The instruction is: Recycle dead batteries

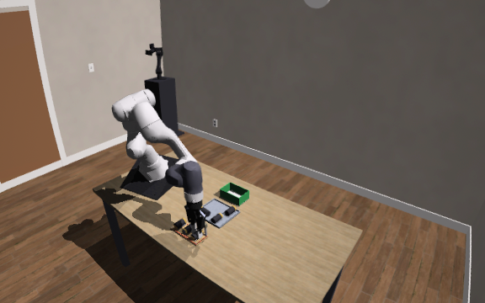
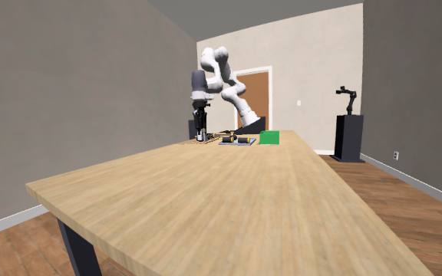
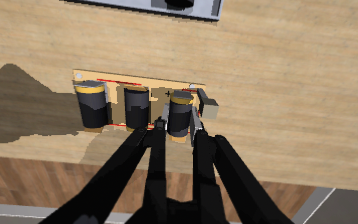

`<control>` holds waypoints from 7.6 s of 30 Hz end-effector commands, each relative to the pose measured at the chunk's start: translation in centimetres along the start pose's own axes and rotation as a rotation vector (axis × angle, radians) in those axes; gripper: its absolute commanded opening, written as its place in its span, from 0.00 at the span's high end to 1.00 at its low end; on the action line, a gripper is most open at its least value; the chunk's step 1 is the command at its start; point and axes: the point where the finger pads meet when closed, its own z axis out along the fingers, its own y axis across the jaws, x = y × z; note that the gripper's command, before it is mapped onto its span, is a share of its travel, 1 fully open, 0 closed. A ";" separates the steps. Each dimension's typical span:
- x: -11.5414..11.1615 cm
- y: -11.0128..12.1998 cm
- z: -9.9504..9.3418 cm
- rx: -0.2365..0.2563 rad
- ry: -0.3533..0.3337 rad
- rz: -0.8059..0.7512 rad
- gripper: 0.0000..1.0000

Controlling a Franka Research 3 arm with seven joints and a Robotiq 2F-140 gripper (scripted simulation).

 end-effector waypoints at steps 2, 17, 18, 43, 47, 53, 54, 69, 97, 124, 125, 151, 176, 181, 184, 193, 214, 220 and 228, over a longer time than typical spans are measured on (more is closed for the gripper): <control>0.0 0.2 0.0 -0.005 0.001 -0.005 0.84; 0.0 0.2 0.0 -0.005 0.001 -0.005 0.84; 0.0 0.2 -0.2 -0.005 0.001 -0.005 0.84; 0.0 0.1 -5.4 -0.005 0.001 -0.005 0.84; 0.0 0.1 -8.3 -0.005 0.001 -0.005 0.84; 0.0 0.1 -10.7 -0.005 0.001 -0.005 0.84; 0.0 0.1 -10.7 -0.005 0.001 -0.005 0.84; 0.0 0.1 -10.7 -0.005 0.001 0.028 0.84; 17.8 -6.4 -10.7 -0.005 0.001 0.028 0.84; 26.9 -9.7 -10.7 -0.005 0.001 0.032 0.84; 26.9 -9.7 -10.7 -0.005 0.001 0.035 0.84; 27.0 -9.6 -3.6 -0.005 0.001 0.049 0.84; 27.0 -9.6 -3.6 -0.005 0.001 0.049 0.84; 27.0 -9.6 -3.6 -0.005 0.001 0.049 0.84; 27.0 -9.6 -3.6 -0.005 0.001 0.049 0.84; 27.0 -9.6 -3.6 -0.005 0.001 0.014 0.84; 27.1 -9.4 -3.6 -0.005 0.001 -0.004 0.84; 27.1 -9.4 -3.6 -0.005 0.001 -0.004 0.84; 27.1 -9.4 -3.6 -0.005 0.001 -0.004 0.84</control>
